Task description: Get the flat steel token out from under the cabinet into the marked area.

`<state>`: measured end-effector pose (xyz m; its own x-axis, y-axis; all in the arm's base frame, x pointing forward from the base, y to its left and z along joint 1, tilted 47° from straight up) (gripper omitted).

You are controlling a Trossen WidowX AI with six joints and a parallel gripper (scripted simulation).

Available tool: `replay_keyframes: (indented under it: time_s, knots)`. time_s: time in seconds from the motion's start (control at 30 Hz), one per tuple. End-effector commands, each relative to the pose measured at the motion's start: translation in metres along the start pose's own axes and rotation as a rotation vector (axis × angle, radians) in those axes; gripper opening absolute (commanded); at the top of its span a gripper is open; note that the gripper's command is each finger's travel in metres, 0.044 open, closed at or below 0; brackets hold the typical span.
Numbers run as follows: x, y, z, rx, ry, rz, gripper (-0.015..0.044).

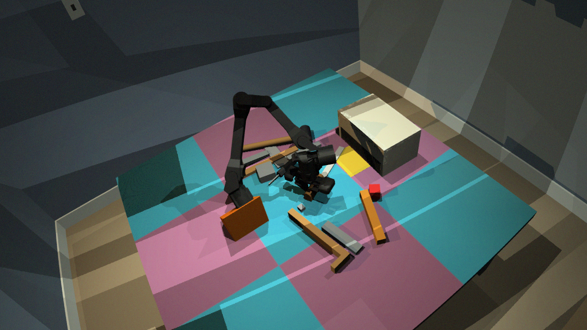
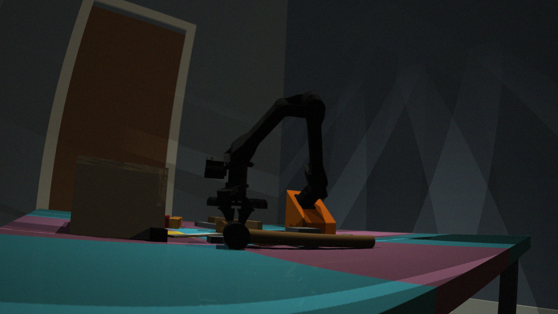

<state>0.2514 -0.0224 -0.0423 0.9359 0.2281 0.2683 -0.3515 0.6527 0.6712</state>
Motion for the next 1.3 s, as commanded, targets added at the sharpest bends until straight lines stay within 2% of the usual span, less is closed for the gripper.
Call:
replay_keyframes:
  time_s: [0.0, 1.27]
  knots:
    - [0.004, 0.005, 0.002, -0.003, -0.005, 0.003, 0.0000]
    - [0.022, 0.043, 0.001, 0.000, -0.006, 0.003, 0.0000]
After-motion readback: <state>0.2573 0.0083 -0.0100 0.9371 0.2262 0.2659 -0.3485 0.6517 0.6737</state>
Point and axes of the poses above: the point midway between the two fingers, 35 mm back from their tips, its own z axis back along the fingers, its own y axis across the jaws, x = y × z, the point moved 5 cm from there along z, back along the fingers, and after that the axes turned 5 degrees about -z, right-handed, at the moved point
